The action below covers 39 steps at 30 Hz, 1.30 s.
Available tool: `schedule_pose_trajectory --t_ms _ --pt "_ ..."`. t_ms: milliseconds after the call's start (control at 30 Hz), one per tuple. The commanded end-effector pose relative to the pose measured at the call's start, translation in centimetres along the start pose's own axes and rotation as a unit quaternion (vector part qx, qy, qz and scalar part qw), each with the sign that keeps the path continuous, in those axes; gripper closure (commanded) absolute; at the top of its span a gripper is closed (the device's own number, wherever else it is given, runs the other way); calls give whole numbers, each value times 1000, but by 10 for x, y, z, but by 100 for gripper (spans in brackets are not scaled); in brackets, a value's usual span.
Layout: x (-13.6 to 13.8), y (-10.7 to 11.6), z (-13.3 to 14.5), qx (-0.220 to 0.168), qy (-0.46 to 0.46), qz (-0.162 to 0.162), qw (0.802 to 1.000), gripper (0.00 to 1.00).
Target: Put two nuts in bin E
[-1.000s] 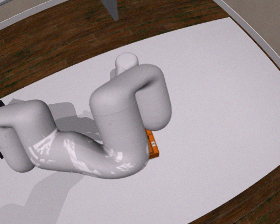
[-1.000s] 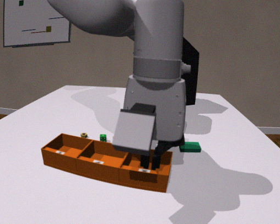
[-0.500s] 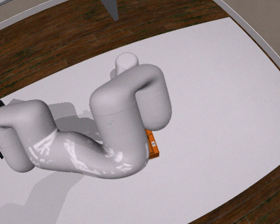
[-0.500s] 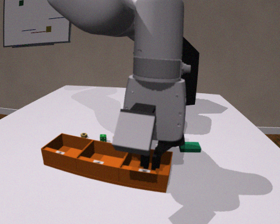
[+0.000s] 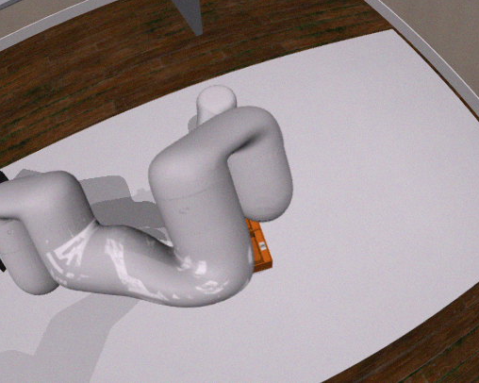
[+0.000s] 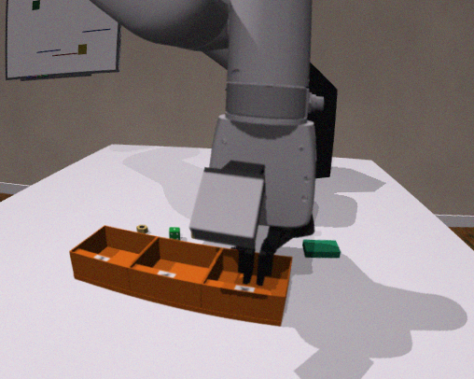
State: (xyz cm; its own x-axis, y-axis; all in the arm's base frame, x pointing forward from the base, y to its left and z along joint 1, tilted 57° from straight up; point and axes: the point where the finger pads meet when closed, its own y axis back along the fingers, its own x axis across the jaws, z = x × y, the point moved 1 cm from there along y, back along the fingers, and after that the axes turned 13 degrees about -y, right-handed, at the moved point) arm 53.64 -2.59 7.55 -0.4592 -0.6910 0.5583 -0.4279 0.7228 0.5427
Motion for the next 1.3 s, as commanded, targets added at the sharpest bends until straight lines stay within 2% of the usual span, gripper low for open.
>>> schedule_pose_trajectory --t_ms 0,333,533,667,1133,1200,1267 --pt "-1 6 -1 1 0 -1 1000 93" --pt "-1 17 -1 1 0 -1 1000 93" --pt "-1 41 -1 1 0 -1 1000 93" --pt "-1 41 -1 1 0 -1 1000 93" --pt "0 158 -1 1 0 -1 1000 93" --pt "0 158 -1 1 0 -1 1000 93" --pt "0 173 -1 1 0 -1 1000 93"
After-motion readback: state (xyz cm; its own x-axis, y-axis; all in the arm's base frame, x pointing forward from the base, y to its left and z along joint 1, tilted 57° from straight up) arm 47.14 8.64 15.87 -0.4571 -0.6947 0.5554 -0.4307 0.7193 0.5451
